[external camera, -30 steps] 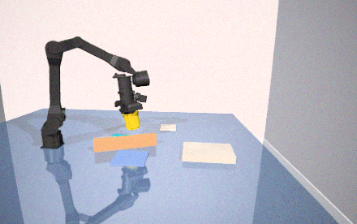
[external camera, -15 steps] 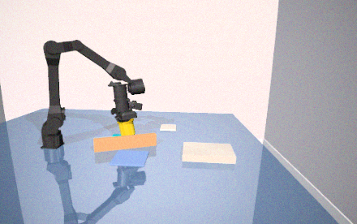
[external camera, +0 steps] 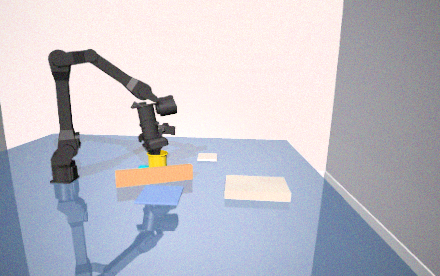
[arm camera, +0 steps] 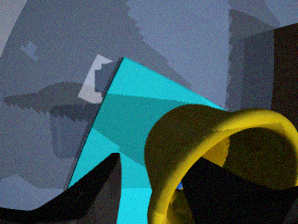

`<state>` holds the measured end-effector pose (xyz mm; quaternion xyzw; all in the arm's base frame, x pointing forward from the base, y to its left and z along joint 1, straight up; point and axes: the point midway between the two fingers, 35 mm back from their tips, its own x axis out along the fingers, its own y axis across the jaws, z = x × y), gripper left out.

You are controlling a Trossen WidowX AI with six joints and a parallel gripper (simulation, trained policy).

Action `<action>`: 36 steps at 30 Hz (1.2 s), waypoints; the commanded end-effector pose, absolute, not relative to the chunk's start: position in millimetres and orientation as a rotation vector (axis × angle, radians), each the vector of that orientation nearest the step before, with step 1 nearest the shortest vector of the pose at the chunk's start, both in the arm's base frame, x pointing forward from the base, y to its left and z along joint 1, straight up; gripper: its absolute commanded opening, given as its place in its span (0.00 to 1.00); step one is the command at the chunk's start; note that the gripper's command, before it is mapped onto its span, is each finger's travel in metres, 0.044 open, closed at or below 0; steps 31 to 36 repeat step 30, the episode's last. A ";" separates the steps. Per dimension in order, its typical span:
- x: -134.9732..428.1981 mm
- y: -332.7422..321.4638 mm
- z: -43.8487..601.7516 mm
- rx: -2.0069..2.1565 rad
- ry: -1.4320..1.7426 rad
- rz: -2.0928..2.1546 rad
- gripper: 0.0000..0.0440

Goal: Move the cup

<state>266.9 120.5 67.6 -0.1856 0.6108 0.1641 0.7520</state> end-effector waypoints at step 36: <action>252.9 117.9 136.1 -0.276 1.144 0.421 0.72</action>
